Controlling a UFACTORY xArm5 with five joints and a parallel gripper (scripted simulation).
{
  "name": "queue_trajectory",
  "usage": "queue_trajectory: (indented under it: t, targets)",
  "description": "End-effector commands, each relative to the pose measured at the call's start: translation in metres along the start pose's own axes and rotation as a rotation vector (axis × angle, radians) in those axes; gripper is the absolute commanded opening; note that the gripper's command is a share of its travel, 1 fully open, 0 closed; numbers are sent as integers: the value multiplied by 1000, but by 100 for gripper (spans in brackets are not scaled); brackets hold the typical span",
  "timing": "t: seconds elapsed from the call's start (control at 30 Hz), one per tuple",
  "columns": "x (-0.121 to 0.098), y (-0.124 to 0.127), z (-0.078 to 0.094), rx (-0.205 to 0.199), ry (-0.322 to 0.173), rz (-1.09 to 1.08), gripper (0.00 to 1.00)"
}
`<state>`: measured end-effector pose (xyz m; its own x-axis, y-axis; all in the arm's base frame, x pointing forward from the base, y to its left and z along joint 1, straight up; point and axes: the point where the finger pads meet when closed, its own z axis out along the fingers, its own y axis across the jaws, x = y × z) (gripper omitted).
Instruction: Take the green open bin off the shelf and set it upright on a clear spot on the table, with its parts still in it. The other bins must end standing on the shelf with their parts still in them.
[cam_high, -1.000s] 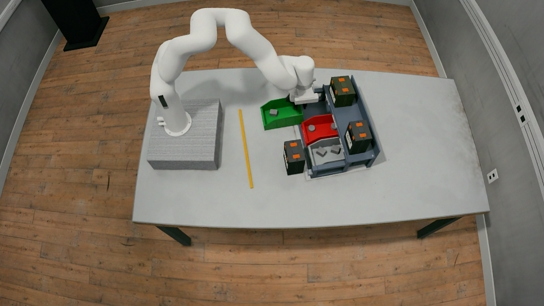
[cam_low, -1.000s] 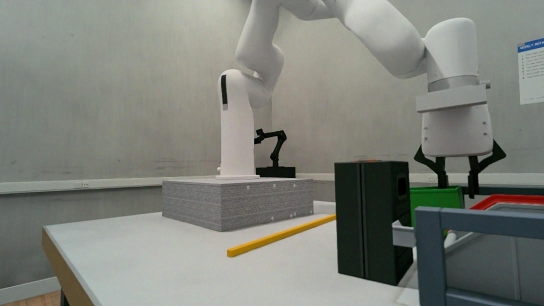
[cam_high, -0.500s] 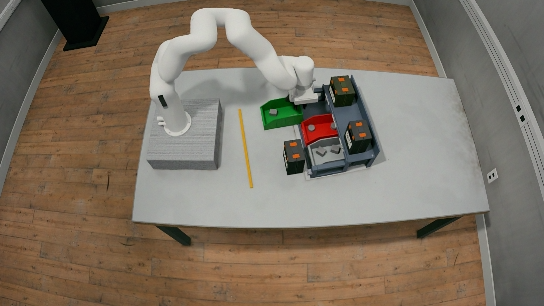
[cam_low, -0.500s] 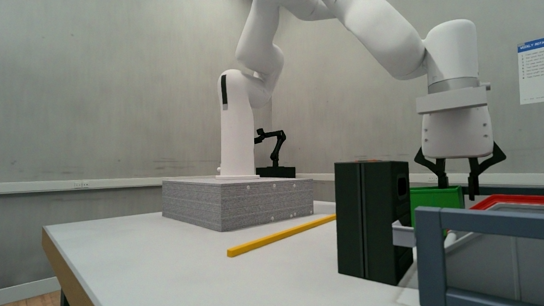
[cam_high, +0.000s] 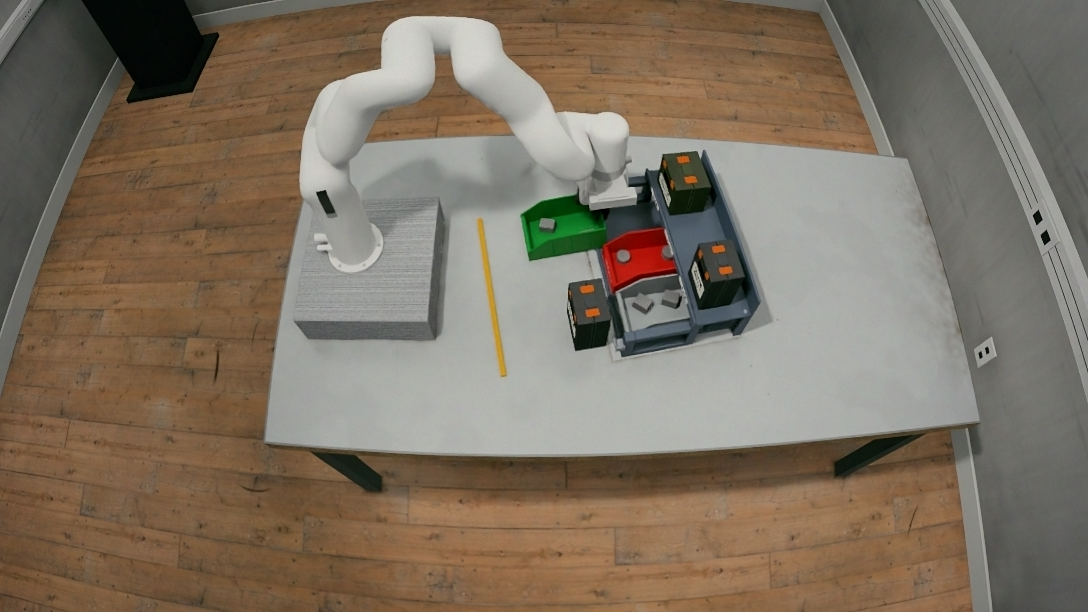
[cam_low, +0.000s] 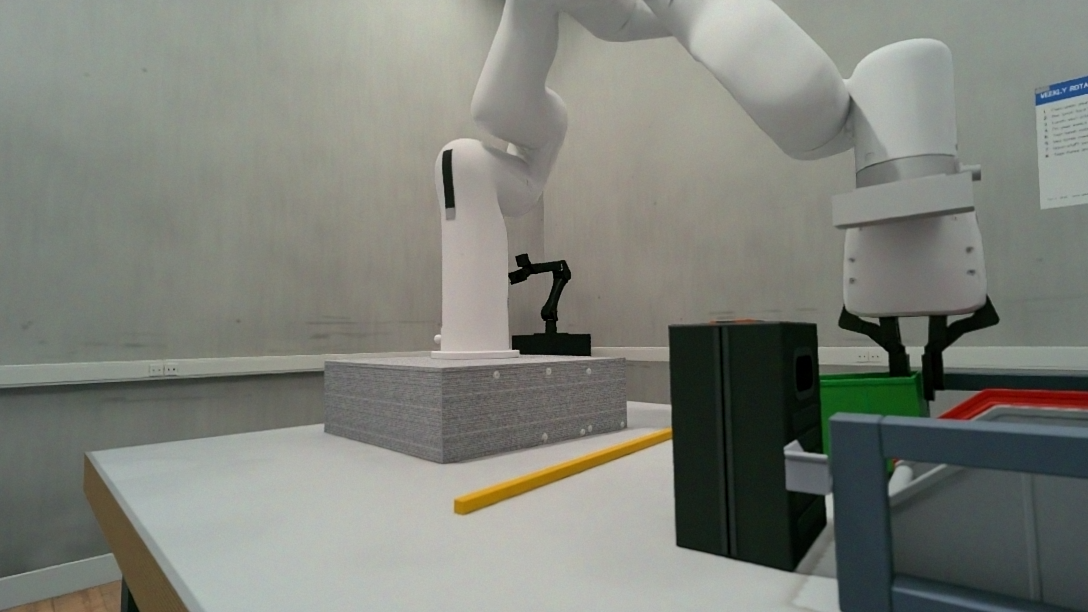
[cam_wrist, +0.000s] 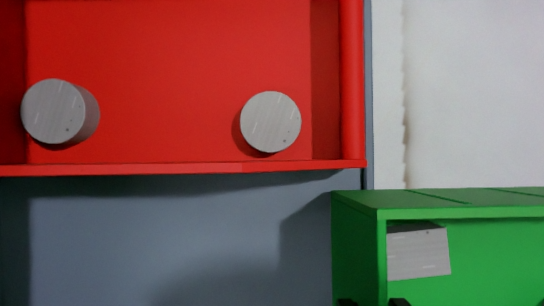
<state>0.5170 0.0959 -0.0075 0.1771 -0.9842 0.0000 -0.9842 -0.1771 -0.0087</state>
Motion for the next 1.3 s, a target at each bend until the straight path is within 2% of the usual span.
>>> queue_trajectory:
  t: [0.0, 1.27]
  targets:
    - [0, -2, -2, 5, 0, 0, 12]
    - [0, -2, -2, 5, 0, 0, 9]
